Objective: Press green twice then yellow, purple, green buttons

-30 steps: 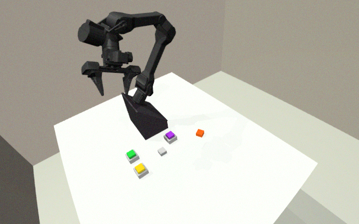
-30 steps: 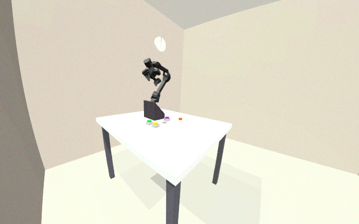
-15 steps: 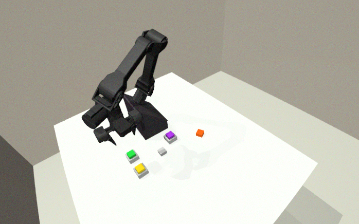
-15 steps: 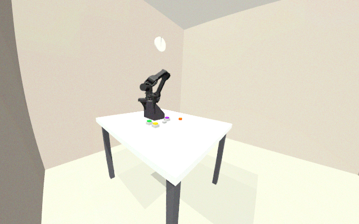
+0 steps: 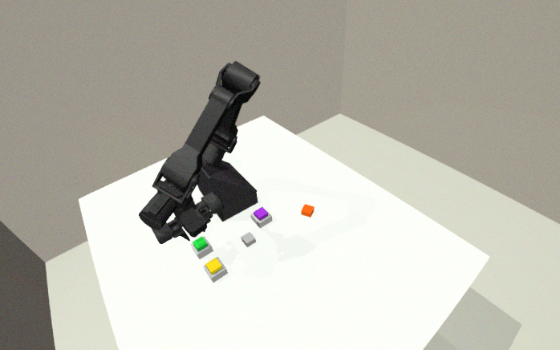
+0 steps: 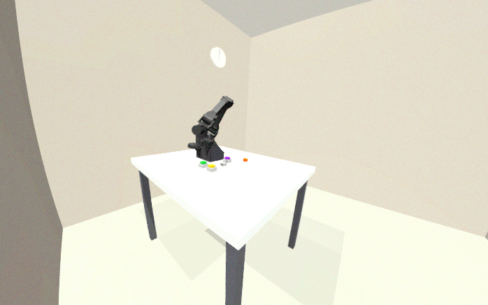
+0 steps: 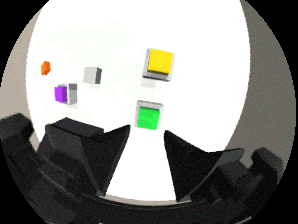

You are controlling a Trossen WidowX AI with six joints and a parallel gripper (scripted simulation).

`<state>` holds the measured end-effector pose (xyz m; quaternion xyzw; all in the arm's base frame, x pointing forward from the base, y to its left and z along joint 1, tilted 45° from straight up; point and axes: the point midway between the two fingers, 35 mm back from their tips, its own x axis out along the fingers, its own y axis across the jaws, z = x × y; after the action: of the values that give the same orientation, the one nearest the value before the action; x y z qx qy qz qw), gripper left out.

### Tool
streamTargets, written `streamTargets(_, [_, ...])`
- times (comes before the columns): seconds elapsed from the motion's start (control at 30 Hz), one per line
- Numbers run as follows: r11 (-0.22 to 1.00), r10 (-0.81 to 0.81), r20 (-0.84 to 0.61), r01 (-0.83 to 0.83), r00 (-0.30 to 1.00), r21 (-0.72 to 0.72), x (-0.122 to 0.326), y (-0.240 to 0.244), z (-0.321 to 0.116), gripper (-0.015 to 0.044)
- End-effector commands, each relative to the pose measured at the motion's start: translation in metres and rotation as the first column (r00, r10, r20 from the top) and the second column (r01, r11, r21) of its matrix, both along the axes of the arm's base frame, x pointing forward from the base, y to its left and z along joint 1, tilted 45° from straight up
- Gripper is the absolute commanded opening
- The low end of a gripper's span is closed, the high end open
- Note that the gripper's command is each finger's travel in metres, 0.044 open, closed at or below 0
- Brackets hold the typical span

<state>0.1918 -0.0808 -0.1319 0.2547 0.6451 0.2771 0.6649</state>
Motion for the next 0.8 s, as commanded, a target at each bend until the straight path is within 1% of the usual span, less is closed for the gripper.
streamTargets(0.0, [1.000,-0.006,0.007,0.006,1.000,-0.002,0.002,0.003,-0.003,0.0059])
streamTargets(0.03, [1.000,-0.006,0.007,0.006,1.000,-0.002,0.002,0.003,-0.003,0.0033])
streamTargets(0.07, [1.000,-0.006,0.007,0.006,1.000,-0.002,0.002,0.003,-0.003,0.0020])
streamTargets(0.47, [1.000,-0.006,0.007,0.006,1.000,-0.002,0.002,0.003,-0.003,0.0020])
streamTargets(0.77, [1.000,-0.007,0.008,0.007,1.000,-0.002,0.003,0.012,-0.013,0.0020])
